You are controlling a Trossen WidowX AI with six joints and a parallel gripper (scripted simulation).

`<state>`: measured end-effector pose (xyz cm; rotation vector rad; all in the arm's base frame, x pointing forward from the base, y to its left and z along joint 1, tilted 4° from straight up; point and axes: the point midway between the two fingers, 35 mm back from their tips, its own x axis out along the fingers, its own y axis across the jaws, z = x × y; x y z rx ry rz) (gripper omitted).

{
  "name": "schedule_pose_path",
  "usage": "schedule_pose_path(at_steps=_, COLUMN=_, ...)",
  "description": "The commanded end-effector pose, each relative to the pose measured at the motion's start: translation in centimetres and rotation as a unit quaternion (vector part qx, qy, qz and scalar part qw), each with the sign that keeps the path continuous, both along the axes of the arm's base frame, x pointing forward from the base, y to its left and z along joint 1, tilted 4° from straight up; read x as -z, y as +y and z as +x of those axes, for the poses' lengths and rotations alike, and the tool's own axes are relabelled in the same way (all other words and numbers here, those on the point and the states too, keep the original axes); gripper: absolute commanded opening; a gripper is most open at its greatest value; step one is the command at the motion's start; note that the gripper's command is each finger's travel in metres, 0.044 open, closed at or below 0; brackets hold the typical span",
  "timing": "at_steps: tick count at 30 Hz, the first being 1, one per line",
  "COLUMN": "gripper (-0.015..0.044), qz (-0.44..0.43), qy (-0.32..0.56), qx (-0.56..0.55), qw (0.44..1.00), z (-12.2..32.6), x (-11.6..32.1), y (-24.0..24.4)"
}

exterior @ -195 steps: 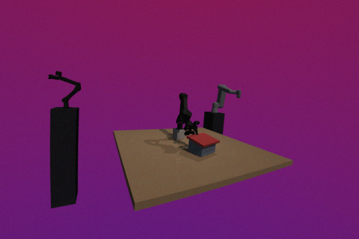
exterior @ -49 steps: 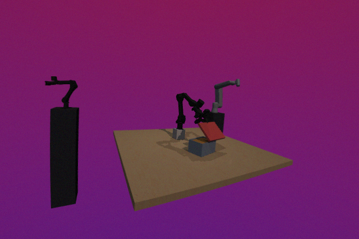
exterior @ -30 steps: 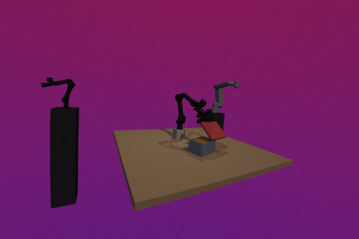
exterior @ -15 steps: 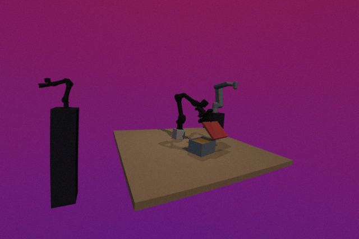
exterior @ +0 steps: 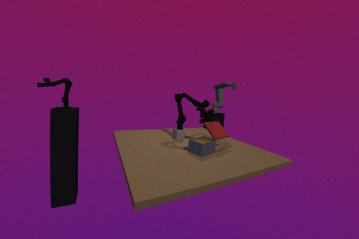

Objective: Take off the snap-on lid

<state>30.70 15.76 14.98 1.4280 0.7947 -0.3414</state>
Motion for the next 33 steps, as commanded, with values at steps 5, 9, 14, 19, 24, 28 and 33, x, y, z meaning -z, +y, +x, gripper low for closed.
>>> schedule_pose_path(at_steps=5, gripper=0.0000, qz=0.005, qy=-0.007, qx=0.004, qw=1.000, z=-0.4, x=-0.6, y=1.5)
schedule_pose_path(at_steps=9, gripper=0.0000, qz=0.005, qy=-0.007, qx=0.004, qw=1.000, z=-0.7, x=-0.7, y=2.2)
schedule_pose_path(at_steps=14, gripper=0.0000, qz=0.006, qy=-0.007, qx=0.004, qw=1.000, z=-1.1, x=-0.7, y=3.1)
schedule_pose_path(at_steps=19, gripper=0.0000, qz=0.006, qy=-0.006, qx=0.004, qw=1.000, z=-1.5, x=-0.8, y=4.0)
schedule_pose_path(at_steps=24, gripper=0.0000, qz=0.006, qy=-0.006, qx=0.004, qw=1.000, z=-1.9, x=-0.9, y=5.0)
schedule_pose_path(at_steps=28, gripper=0.0000, qz=0.007, qy=-0.006, qx=0.004, qw=1.000, z=-2.2, x=-0.9, y=5.7)
schedule_pose_path(at_steps=33, gripper=0.0000, qz=0.007, qy=-0.006, qx=0.004, qw=1.000, z=-2.6, x=-1.0, y=6.6)
